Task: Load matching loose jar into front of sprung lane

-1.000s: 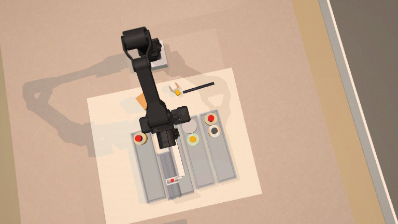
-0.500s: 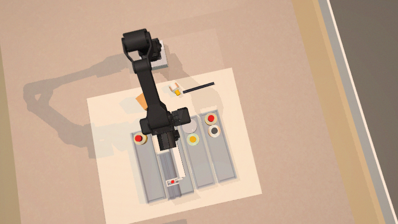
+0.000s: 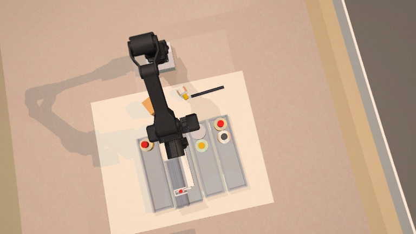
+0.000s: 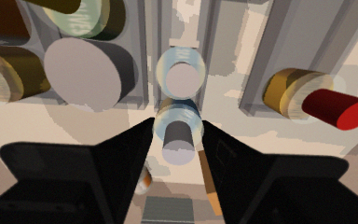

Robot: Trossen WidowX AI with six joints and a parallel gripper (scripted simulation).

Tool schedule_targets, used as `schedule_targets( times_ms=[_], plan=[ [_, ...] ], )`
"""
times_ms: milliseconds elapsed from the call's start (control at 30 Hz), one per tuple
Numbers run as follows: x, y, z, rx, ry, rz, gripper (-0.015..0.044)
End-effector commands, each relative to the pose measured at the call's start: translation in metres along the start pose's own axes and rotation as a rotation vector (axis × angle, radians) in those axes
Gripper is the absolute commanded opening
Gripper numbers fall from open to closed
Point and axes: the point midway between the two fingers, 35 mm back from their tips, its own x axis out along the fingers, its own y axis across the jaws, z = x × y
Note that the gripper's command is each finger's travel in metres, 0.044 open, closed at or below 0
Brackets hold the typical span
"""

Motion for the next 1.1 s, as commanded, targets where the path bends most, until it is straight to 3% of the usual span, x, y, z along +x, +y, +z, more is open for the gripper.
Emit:
schedule_targets(
  times_ms=[0, 1067],
  plan=[
    [-0.006, 0.000, 0.012, -0.001, -0.037, -0.002, 0.0000],
    [-0.009, 0.000, 0.024, -0.001, -0.038, -0.002, 0.0000]
  ],
)
